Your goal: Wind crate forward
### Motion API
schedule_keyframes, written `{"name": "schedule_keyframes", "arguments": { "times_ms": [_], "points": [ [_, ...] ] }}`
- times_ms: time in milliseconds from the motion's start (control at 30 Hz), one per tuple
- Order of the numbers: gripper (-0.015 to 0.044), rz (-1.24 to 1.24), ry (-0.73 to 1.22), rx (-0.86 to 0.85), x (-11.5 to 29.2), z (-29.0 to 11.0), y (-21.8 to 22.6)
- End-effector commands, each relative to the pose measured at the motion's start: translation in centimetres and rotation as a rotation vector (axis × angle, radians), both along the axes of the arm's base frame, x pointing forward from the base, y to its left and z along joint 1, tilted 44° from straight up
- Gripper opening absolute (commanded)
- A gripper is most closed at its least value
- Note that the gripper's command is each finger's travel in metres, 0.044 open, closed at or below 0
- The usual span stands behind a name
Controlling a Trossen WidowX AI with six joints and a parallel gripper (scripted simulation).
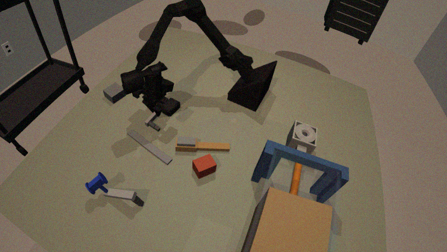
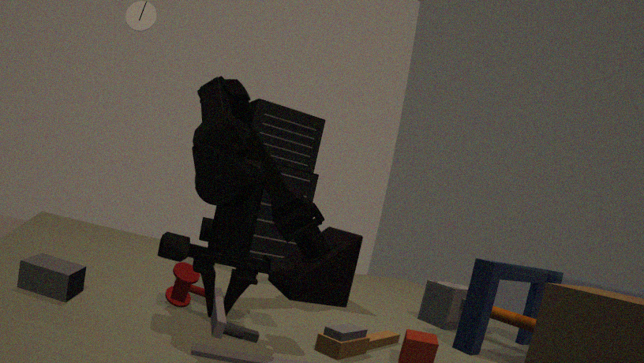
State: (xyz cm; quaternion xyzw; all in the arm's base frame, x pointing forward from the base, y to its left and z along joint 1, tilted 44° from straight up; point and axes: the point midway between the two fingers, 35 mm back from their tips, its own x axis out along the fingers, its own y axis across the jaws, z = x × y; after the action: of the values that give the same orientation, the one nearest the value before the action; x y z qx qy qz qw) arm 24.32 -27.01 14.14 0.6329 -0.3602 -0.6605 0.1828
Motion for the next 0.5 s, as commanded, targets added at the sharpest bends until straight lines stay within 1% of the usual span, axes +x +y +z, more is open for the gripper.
{"name": "schedule_keyframes", "arguments": {
  "times_ms": [0,100,200,300,367,467],
  "points": [
    [0.0000,0.001,-0.007,0.003,0.3,0.6,0.5],
    [0.0000,0.007,-0.019,0.012,1.3,2.7,2.5],
    [0.0000,0.016,-0.035,0.021,2.2,6.3,6.1],
    [0.0000,0.025,-0.047,0.023,2.1,9.7,9.4],
    [0.0000,0.028,-0.050,0.023,1.9,10.8,10.4],
    [0.0000,0.028,-0.051,0.022,1.8,10.9,10.6]
  ]
}}
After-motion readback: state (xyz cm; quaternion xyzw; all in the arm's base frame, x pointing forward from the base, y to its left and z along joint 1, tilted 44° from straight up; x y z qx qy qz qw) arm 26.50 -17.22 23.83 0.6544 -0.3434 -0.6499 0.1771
